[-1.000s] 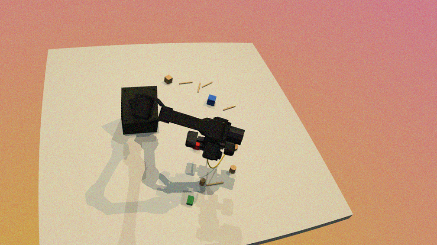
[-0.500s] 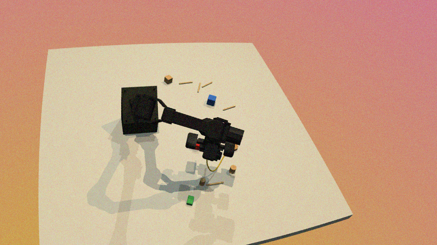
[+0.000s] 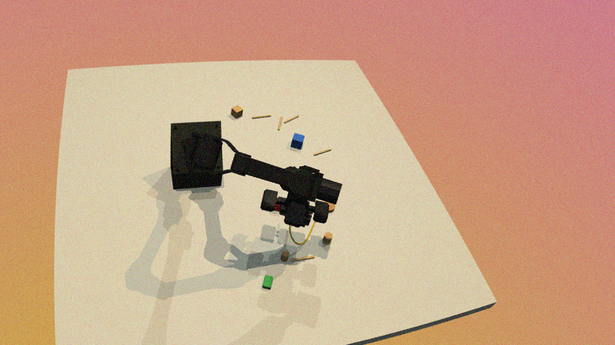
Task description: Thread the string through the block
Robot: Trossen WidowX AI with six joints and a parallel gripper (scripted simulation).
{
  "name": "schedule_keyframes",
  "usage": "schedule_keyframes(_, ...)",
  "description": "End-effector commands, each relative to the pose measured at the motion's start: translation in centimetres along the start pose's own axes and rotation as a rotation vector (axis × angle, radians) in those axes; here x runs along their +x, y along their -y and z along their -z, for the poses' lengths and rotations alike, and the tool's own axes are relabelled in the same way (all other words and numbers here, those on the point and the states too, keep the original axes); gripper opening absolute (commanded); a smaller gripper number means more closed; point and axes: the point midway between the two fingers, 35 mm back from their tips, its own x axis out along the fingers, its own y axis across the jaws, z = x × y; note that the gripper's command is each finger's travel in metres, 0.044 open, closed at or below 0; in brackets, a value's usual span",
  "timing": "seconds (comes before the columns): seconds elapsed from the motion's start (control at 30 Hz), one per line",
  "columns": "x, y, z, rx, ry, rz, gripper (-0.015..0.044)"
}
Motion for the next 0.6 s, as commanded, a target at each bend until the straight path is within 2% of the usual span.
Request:
schedule_keyframes(0.0, 0.5, 0.1, 0.1, -0.006, 0.023, 0.002, 0.0)
schedule_keyframes(0.57, 0.7, 0.0, -1.4, -0.002, 0.029, 0.003, 0.0)
